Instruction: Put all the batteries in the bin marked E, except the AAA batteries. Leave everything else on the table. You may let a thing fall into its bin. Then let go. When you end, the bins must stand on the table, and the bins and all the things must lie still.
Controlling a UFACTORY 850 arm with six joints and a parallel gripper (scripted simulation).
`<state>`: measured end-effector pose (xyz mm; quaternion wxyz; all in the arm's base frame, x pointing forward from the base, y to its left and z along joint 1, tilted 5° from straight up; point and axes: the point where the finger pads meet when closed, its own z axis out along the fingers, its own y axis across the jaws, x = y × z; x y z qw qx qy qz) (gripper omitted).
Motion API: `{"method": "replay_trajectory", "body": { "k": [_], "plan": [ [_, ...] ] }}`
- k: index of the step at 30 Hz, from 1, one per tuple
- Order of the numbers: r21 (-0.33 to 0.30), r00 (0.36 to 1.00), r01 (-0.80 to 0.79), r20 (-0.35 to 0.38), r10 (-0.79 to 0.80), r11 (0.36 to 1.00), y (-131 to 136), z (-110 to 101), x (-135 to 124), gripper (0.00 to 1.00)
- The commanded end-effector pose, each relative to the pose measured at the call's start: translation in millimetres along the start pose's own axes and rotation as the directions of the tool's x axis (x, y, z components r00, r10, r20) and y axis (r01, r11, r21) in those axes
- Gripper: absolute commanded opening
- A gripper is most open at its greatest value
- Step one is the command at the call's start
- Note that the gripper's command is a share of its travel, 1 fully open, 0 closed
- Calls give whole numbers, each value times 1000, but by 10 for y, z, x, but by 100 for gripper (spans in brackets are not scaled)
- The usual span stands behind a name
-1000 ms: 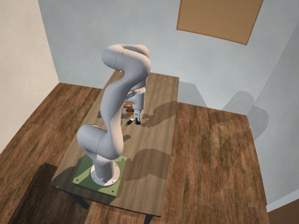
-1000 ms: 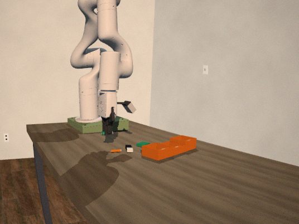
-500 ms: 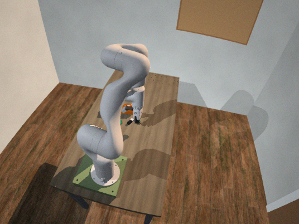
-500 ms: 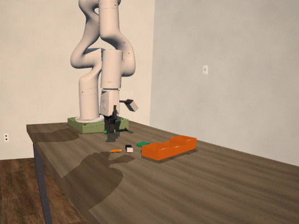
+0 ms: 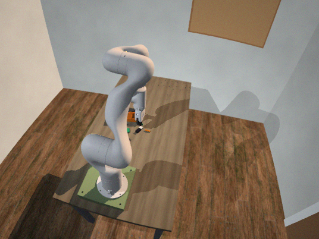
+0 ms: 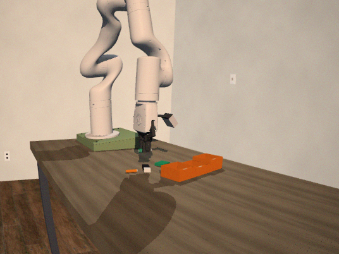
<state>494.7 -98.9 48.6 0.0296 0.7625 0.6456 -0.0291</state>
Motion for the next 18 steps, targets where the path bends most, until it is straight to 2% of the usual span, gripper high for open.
{"method": "replay_trajectory", "body": {
  "k": [1,15,18],
  "plan": [
    [-1,1000,0,0,0,1000,137,-4,189,0],
    [-1,1000,-1,0,1,1000,504,-4,758,0],
    [-1,989,149,0,-149,989,601,-4,910,0]
  ]
}}
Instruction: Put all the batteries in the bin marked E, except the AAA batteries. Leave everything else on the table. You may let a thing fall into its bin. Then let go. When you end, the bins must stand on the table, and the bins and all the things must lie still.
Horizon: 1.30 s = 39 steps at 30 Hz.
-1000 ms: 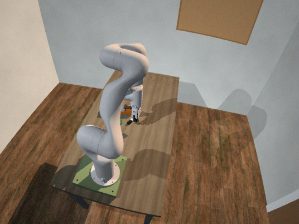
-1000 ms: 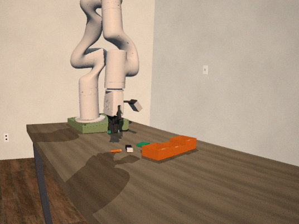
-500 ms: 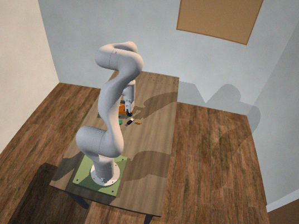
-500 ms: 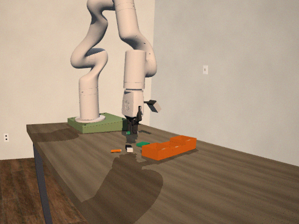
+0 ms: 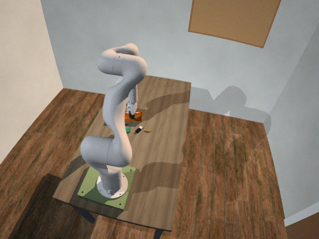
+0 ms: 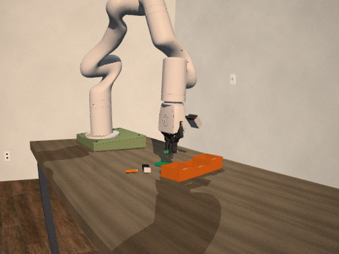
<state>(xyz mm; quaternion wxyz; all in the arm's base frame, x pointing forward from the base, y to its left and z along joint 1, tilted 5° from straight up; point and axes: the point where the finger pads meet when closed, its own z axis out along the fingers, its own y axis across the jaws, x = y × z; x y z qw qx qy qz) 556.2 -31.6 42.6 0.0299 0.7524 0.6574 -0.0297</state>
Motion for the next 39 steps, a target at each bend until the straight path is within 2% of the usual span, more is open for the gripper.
{"method": "replay_trajectory", "body": {
  "k": [1,5,13,30,39],
  "plan": [
    [0,988,156,-1,-156,988,144,-5,189,0],
    [0,981,192,-1,-192,981,212,-6,288,0],
    [0,981,192,-1,-192,981,474,-7,666,0],
    [0,981,192,-1,-192,981,472,-6,661,0],
    [0,981,192,-1,-192,981,471,134,661,0]
  ]
}}
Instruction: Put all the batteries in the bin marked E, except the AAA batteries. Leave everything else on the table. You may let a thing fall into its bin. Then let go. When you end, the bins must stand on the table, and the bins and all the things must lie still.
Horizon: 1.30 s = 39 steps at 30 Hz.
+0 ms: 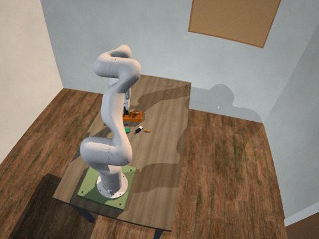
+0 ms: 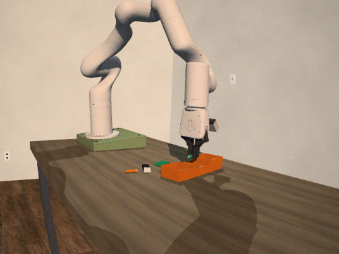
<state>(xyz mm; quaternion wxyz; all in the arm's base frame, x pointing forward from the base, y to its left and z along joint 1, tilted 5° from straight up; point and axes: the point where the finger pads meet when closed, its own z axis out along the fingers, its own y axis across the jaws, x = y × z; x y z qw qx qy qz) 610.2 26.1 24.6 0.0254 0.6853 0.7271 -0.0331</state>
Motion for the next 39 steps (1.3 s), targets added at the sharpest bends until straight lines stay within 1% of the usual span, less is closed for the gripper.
{"method": "replay_trajectory", "body": {
  "k": [1,15,17,21,34,35,39],
  "plan": [
    [-3,1000,0,0,0,1000,14,25,0,0],
    [-3,1000,0,0,0,1000,15,306,0,0],
    [-3,1000,0,0,0,1000,15,306,0,0],
    [-3,1000,0,0,0,1000,14,380,-1,0],
    [-3,1000,0,0,0,1000,7,380,-7,0],
    [-3,1000,0,0,0,1000,7,380,-7,28],
    [-3,1000,0,0,0,1000,7,380,-7,28]
  ]
}}
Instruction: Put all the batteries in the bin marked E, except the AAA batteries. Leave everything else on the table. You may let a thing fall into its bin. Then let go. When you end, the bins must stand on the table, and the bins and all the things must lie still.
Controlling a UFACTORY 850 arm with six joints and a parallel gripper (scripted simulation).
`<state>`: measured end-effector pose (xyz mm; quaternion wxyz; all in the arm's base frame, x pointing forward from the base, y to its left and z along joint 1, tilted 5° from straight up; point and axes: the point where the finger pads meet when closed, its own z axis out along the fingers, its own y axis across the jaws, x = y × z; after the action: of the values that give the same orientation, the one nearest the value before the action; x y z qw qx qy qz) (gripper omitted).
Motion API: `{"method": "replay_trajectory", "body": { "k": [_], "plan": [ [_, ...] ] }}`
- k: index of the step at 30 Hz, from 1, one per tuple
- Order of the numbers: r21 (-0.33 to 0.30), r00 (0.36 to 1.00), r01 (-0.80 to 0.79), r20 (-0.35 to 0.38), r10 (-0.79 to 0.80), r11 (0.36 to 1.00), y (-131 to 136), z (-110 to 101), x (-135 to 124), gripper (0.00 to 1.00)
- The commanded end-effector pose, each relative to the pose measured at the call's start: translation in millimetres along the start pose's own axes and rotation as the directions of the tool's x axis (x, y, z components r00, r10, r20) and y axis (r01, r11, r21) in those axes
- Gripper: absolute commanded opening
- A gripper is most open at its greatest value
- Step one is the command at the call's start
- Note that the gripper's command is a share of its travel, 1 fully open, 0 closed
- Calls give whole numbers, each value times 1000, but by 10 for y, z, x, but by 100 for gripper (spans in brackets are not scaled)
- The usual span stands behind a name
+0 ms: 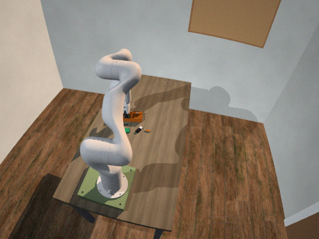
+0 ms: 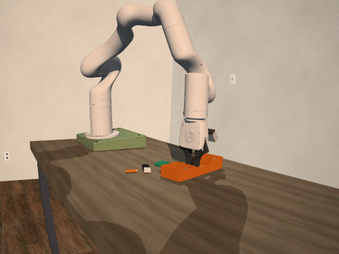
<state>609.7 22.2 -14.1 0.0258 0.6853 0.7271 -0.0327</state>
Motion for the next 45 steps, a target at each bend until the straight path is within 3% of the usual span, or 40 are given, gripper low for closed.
{"method": "replay_trajectory", "body": {
  "k": [1,13,29,36,41,45],
  "plan": [
    [-2,1000,0,0,0,1000,9,-9,0,28],
    [-2,1000,0,0,0,1000,10,-9,0,28],
    [-2,1000,0,0,0,1000,9,-195,0,28],
    [-2,1000,0,0,0,1000,9,-288,0,28],
    [-2,1000,0,0,0,1000,9,-523,0,28],
    [-2,1000,0,0,0,1000,9,-522,0,28]
  ]
}}
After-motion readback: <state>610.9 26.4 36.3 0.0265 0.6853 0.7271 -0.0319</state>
